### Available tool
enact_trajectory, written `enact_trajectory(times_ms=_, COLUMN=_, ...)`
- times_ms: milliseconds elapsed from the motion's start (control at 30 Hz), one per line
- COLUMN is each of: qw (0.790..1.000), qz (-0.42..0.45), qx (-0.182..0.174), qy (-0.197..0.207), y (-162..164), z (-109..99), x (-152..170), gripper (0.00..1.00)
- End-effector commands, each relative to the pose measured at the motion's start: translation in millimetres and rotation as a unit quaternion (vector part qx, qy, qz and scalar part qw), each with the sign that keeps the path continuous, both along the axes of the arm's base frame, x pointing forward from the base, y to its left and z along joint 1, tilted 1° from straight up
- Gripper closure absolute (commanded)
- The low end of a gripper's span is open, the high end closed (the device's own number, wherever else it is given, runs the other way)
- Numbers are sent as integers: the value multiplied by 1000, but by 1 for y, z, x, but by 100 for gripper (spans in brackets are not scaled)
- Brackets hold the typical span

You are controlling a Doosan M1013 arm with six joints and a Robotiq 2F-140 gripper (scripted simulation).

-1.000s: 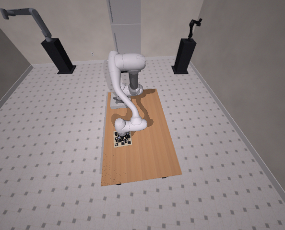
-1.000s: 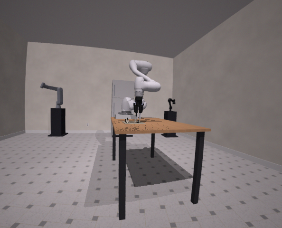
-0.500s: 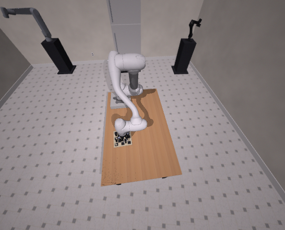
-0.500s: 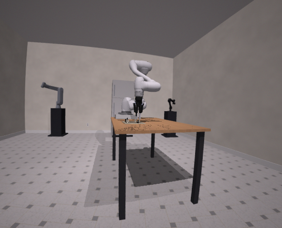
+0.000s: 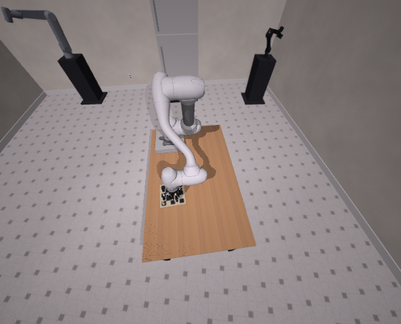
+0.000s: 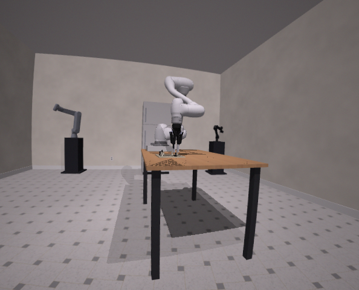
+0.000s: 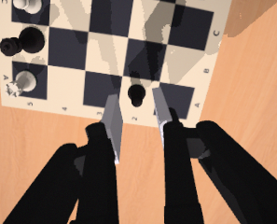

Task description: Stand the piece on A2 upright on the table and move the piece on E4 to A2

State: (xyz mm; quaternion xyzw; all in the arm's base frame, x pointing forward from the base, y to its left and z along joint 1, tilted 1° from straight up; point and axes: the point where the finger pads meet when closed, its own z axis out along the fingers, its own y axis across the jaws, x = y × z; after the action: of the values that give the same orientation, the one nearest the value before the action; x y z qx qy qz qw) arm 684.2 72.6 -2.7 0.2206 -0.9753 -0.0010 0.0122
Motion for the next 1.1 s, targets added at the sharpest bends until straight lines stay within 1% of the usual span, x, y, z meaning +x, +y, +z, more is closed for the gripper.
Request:
enact_trajectory(times_ms=0, qw=1000, qz=0, qx=0, qy=0, y=0, z=-6, x=0, gripper=80)
enact_trajectory(times_ms=200, qw=1000, qz=0, qx=0, qy=0, y=0, z=-18, x=0, gripper=80)
enact_trajectory(times_ms=500, qw=1000, qz=0, qx=0, qy=0, y=0, z=-27, x=-1, gripper=80)
enact_trajectory(times_ms=1067, qw=1000, qz=0, qx=0, qy=0, y=0, z=-28, x=-1, gripper=80)
